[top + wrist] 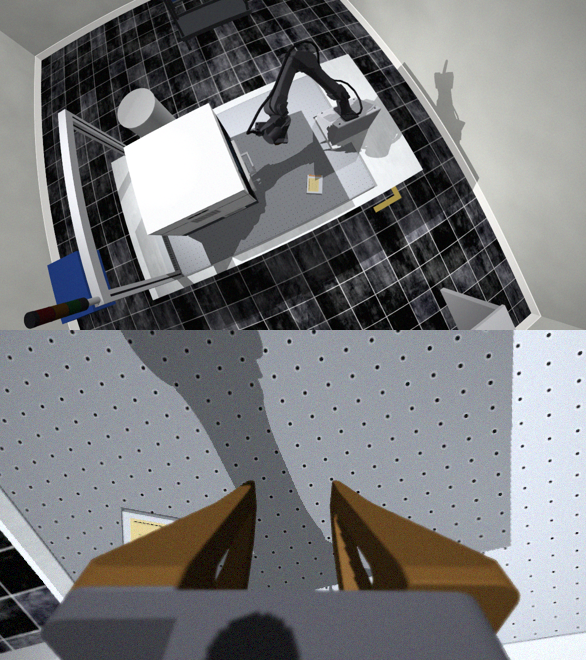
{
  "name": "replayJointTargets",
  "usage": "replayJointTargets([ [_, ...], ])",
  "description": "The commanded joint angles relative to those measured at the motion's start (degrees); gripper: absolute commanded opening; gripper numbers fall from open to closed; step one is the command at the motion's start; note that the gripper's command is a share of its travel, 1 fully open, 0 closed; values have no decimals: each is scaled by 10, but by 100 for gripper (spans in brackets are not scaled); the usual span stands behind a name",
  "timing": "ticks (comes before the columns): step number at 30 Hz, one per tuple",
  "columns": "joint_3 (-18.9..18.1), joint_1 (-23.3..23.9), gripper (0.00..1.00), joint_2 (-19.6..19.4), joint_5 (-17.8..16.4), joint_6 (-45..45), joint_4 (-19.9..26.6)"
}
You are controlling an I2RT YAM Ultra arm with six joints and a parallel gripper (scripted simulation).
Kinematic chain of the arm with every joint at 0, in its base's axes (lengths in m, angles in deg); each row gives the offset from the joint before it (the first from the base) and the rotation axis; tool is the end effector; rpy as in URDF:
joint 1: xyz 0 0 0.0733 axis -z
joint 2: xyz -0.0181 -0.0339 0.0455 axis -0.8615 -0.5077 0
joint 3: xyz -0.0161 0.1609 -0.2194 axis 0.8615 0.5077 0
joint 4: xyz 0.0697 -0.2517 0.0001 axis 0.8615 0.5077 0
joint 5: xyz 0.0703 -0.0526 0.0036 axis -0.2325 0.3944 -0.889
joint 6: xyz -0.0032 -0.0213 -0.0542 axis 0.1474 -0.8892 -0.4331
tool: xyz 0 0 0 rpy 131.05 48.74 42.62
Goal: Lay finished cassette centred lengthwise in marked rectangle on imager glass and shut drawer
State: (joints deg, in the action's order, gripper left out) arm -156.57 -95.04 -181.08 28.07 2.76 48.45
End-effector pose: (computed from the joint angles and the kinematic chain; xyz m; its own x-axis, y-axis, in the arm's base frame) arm 0.3285 0.1985 0.1335 -0.9183 -0.0560 -0.3918 0.2231 0.7444 -0.6293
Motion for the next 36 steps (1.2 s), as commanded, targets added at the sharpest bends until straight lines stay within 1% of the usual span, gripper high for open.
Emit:
replayJointTargets([
  [1, 19, 0, 35, 23, -18, -34, 18],
  [3, 19, 0, 35, 23, -18, -34, 18],
  [4, 15, -6, 35, 24, -23, -44, 25],
  [6, 26, 2, 35, 21, -34, -60, 43],
  [8, 50, 2, 35, 29, -37, -63, 34],
  [9, 67, -1, 35, 36, -37, -62, 11],
  [11, 98, -2, 35, 49, -37, -61, -5],
  [12, 101, 4, 35, 49, -43, -70, 2],
  [13, 103, 11, 35, 48, -49, -79, 25],
  [14, 106, 14, 35, 47, -54, -87, 33],
  [15, 115, 12, 35, 50, -57, -91, 31],
  [16, 130, 3, 35, 57, -56, -90, 9],
  [17, 145, 3, 35, 63, -56, -90, 1],
  [18, 147, 5, 35, 62, -62, -99, 20],
  [20, 147, 5, 35, 62, -62, -99, 20],
  [21, 134, 9, 35, 63, -68, -108, 30],
  [22, 140, 17, 35, 60, -73, -116, 38],
  [23, 161, 18, 35, 62, -76, -119, 38],
  [25, 189, 9, 35, 75, -76, -118, 10],
  [27, 218, 8, 35, 88, -76, -116, -4],
  [30, 222, 7, 35, 92, -71, -117, -6],
  [31, 199, 6, 35, 94, -70, -117, -6],
  [36, 200, 6, 35, 94, -68, -117, -6],
])
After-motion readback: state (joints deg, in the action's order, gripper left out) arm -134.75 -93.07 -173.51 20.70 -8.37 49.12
